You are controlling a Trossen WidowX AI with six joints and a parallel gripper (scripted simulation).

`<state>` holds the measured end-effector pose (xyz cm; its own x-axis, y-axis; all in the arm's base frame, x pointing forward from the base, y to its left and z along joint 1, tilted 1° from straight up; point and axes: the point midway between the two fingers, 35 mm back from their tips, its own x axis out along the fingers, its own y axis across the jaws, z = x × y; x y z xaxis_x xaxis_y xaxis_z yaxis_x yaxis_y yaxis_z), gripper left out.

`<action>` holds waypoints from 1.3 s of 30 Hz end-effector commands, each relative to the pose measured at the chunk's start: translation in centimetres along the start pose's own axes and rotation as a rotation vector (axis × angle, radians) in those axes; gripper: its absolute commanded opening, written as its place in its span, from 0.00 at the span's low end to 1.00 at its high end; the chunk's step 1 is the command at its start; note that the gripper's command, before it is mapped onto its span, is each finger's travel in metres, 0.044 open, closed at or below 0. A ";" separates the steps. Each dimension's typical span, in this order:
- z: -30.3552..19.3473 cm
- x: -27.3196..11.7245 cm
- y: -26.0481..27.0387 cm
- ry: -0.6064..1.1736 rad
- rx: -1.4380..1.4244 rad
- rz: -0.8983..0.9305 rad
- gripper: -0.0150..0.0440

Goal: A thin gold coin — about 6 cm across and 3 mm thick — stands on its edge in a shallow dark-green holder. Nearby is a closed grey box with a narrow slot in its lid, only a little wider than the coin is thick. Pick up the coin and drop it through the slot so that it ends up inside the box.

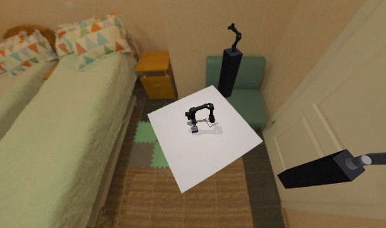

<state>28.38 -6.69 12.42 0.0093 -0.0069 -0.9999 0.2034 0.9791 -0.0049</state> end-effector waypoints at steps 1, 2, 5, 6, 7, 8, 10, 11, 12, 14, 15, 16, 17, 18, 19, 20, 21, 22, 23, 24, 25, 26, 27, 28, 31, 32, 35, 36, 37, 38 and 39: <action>0.2 -0.1 0.0 -0.003 -0.034 0.001 0.25; 0.2 -0.1 0.0 -0.003 -0.034 0.001 0.25; 0.4 -0.1 0.6 -0.005 -0.034 0.002 0.25; 0.4 -0.1 0.9 -0.007 -0.034 0.003 0.25; 0.5 -0.1 1.1 -0.008 -0.034 0.003 0.25; 0.5 -0.1 1.4 -0.009 -0.034 0.004 0.25; 0.6 -0.1 1.9 -0.011 -0.034 0.005 0.25; 0.7 -0.1 2.1 -0.012 -0.034 0.005 0.25; 0.7 -0.1 2.4 -0.012 -0.036 0.005 0.25; 0.8 -0.1 2.8 -0.013 -0.038 0.005 0.25; 0.8 -0.1 3.1 -0.013 -0.039 0.005 0.25; 0.8 -0.1 3.3 -0.013 -0.041 0.005 0.25; 0.8 -0.1 3.5 -0.013 -0.042 0.005 0.25; 0.8 -0.2 3.8 -0.014 -0.043 0.005 0.25; 0.9 -0.2 4.0 -0.014 -0.044 0.005 0.25; 0.9 -0.2 4.2 -0.014 -0.045 0.004 0.25; 0.9 -0.2 4.5 -0.014 -0.047 0.004 0.25; 0.9 -0.2 4.7 -0.014 -0.046 0.005 0.25; 0.9 -0.2 5.0 -0.014 -0.046 0.005 0.25; 0.9 -0.2 5.2 -0.014 -0.045 0.006 0.25; 0.9 -0.2 5.5 -0.013 -0.045 0.006 0.25; 0.9 -0.2 5.7 -0.013 -0.045 0.006 0.25; 0.9 -0.2 6.0 -0.013 -0.044 0.007 0.25; 0.9 -0.2 6.2 -0.012 -0.044 0.007 0.25; 0.9 -0.2 7.0 -0.011 -0.043 0.008 0.25; 0.9 -0.2 7.3 -0.011 -0.042 0.008 0.25; 0.9 -0.2 8.0 -0.010 -0.041 0.009 0.25; 0.9 -0.2 8.3 -0.009 -0.041 0.010 0.25; 0.9 -0.2 8.6 -0.009 -0.041 0.010 0.25; 0.8 -0.2 8.8 -0.009 -0.040 0.010 0.25; 0.8 -0.2 9.1 -0.008 -0.040 0.011 0.25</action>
<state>30.76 1.32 12.56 0.0193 -0.0029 -0.9998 0.1611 0.9869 0.0003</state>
